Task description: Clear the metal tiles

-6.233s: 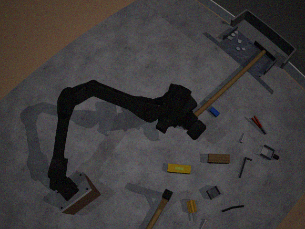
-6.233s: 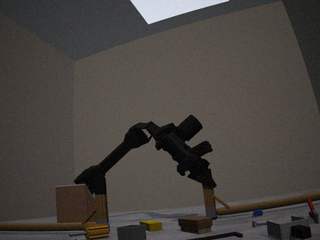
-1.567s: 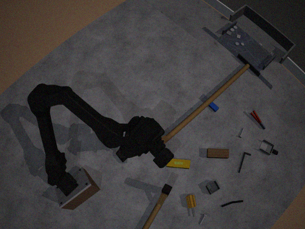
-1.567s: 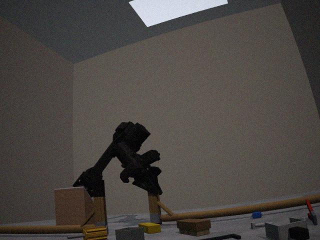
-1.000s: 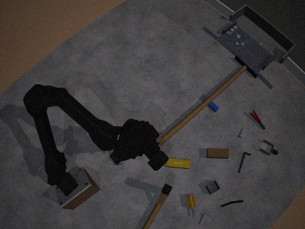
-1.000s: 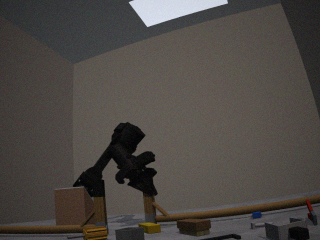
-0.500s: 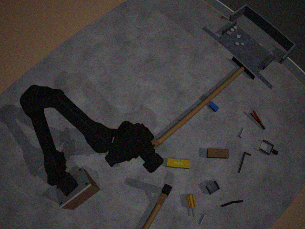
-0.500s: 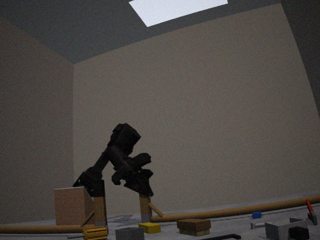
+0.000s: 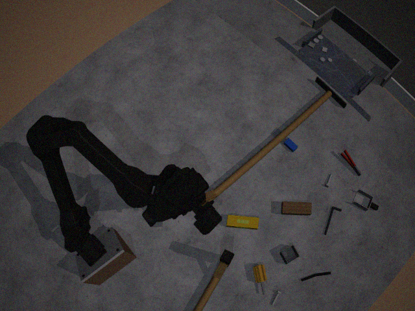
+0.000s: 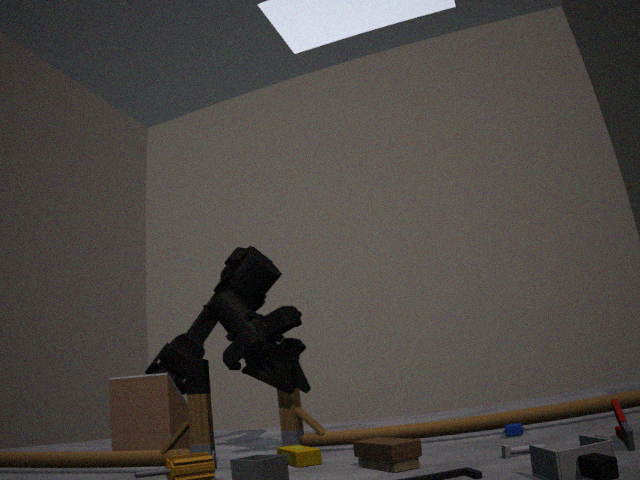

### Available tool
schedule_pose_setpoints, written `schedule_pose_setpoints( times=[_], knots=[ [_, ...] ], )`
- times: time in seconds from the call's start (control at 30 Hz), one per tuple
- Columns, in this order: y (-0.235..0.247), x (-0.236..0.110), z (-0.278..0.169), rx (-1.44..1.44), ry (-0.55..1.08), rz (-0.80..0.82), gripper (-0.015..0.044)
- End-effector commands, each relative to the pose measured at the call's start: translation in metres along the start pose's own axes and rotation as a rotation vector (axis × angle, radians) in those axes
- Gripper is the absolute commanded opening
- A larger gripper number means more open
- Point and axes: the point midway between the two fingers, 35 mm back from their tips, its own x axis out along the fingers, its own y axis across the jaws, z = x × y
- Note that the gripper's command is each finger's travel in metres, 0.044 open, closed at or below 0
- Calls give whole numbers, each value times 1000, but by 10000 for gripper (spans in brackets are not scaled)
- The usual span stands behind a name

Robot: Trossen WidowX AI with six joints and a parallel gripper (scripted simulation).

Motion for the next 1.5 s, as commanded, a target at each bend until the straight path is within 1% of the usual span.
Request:
schedule_pose_setpoints(
  times=[0.0,0.07,0.7,0.83,1.1,1.47],
  knots=[
    [-1,-3,1,-1,0,-2,394],
    [-2,-8,1,-2,2,-4,440],
    [-1,-56,0,-1,3,-3,440],
    [-1,-61,1,0,-2,-2,440],
    [-6,-90,32,23,-150,2,440],
    [-10,-143,69,37,-352,13,440]
  ],
)
